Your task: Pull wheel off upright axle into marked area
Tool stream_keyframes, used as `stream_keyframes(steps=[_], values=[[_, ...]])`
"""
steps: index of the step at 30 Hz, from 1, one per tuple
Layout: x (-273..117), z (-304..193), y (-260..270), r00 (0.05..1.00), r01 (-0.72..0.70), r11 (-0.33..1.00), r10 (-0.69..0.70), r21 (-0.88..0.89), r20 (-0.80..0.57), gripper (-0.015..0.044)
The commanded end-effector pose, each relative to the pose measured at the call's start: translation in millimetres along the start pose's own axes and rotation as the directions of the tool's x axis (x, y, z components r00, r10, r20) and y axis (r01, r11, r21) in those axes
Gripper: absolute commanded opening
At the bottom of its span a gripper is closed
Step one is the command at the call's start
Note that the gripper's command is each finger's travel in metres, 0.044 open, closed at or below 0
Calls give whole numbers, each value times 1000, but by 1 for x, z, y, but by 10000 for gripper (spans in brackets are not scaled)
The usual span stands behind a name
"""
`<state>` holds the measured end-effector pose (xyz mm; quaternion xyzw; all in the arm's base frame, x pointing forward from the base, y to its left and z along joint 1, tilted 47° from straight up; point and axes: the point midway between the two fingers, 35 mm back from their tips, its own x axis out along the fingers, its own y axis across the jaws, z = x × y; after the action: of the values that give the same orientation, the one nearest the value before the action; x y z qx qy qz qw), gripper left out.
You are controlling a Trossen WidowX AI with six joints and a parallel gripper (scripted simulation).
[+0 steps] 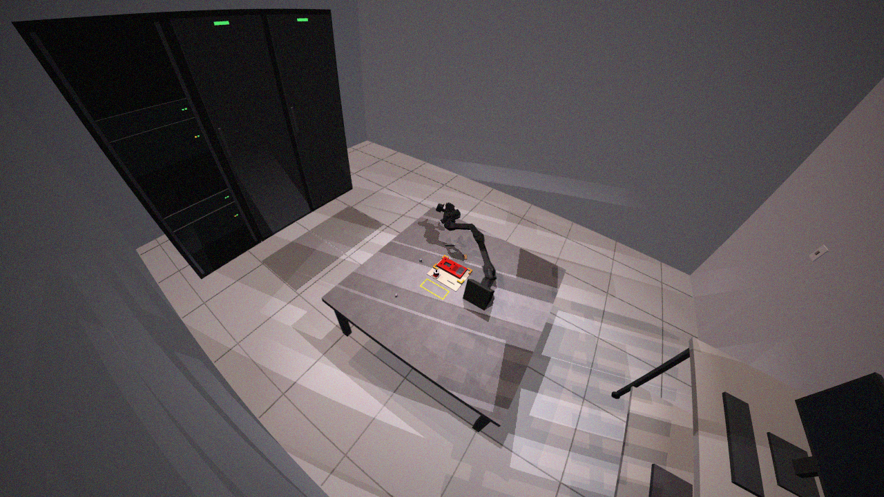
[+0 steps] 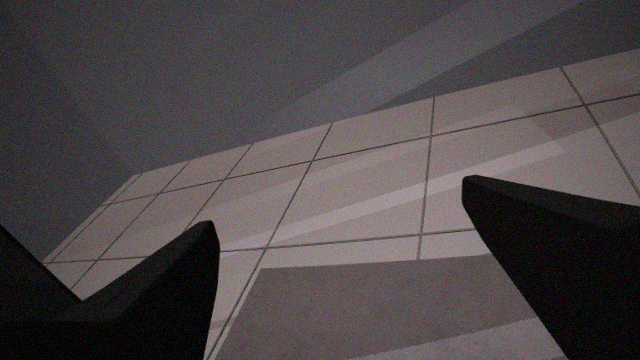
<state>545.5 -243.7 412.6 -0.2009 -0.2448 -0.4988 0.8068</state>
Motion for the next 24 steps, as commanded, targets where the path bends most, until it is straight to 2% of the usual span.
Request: stream_keyframes(steps=[1,4,8,12,18,24], values=[[-1,-1,2,1000,-6,1000,6,6,-6,374],[-16,-19,30,991,-82,993,91,85,-97,300],[-50,-49,73,942,-165,961,220,222,-253,300],[-94,-78,108,856,-184,921,322,344,-405,300],[-173,-117,142,677,-114,880,408,461,-612,300],[-262,-148,151,467,26,882,405,470,-786,300]])
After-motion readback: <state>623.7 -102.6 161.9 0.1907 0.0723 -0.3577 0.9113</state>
